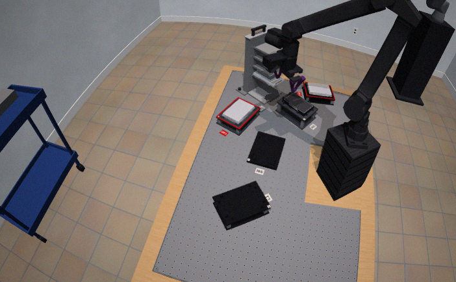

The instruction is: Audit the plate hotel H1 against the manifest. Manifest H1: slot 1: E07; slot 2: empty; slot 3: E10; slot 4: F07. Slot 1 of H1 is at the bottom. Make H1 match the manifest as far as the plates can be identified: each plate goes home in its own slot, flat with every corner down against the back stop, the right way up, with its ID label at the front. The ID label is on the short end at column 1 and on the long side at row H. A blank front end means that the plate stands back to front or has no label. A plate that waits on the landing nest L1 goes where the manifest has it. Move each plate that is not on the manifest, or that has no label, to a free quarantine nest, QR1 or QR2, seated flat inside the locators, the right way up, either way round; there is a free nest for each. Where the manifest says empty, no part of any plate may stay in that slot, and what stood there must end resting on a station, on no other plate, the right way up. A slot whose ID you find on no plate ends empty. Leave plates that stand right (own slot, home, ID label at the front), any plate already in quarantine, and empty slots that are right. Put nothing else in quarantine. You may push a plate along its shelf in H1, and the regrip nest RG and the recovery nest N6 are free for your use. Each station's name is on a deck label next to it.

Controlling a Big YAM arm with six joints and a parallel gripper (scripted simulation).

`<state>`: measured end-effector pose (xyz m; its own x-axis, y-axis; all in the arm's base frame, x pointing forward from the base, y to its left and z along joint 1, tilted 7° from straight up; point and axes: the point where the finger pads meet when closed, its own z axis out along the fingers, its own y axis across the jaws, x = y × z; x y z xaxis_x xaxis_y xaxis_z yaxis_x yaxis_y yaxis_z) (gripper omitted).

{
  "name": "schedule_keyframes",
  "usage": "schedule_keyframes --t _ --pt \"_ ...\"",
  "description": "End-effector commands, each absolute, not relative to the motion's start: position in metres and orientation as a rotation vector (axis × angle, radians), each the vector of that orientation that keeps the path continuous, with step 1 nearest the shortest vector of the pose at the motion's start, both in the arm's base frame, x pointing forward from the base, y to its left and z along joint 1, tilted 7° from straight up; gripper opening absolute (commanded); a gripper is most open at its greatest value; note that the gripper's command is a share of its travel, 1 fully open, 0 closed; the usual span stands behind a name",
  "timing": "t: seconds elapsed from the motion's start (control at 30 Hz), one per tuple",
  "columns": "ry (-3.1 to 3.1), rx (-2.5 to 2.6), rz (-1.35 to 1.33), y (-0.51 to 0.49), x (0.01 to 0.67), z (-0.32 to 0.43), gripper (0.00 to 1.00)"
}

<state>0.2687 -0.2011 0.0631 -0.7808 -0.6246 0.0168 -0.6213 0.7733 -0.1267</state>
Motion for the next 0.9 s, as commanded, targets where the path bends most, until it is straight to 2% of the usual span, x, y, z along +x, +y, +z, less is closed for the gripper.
schedule_keyframes --t 0.0,0.87 --pt "2.966 -0.861 -0.212 -0.211 0.264 0.073 1.00" --pt "3.046 -0.079 -0.213 -0.283 0.229 0.084 1.00"
